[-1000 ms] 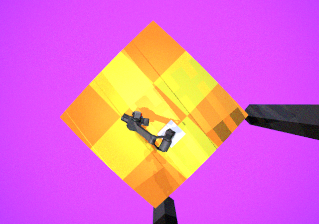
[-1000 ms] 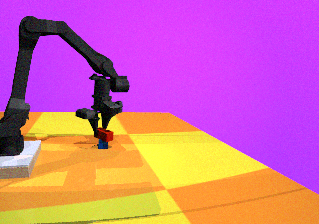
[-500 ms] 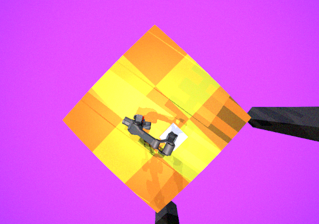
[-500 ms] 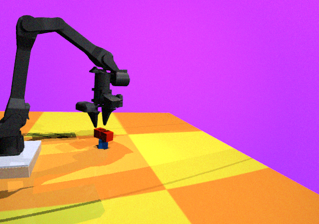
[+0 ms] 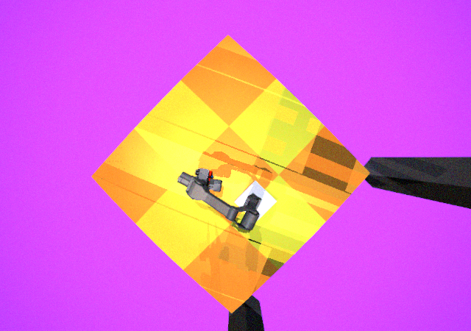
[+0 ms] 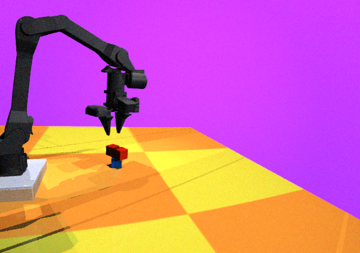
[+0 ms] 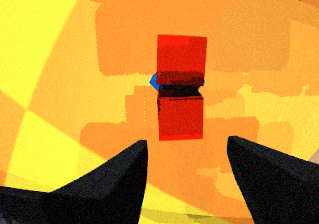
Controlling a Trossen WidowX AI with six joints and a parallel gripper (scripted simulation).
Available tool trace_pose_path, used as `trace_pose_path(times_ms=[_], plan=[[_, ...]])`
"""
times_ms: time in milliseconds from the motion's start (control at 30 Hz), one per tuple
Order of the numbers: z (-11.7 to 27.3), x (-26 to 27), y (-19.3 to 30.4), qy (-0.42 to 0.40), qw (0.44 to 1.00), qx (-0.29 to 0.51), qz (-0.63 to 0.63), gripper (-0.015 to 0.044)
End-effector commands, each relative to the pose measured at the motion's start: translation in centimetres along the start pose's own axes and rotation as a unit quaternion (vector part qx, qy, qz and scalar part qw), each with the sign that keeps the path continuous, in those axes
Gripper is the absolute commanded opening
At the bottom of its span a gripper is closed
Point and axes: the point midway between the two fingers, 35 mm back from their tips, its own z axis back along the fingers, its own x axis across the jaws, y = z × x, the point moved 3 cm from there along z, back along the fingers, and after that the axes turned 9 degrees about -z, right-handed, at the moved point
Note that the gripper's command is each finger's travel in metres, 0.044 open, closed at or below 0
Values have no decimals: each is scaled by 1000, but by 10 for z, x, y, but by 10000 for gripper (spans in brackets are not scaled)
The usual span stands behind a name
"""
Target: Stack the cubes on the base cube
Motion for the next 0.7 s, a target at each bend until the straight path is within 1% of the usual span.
trace_pose_path(times_ms=[0, 100, 333, 367, 433, 600, 667], plan=[[7, 0, 0, 0, 1000, 0, 2, 205], [9, 0, 0, 0, 1000, 0, 2, 205], [17, 0, 0, -1, 1000, 0, 0, 389], [18, 0, 0, -1, 1000, 0, 0, 400], [15, 3, 10, -1, 1000, 0, -1, 400], [17, 11, 82, -1, 1000, 3, -1, 400], [18, 11, 102, -1, 1000, 4, -1, 400]])
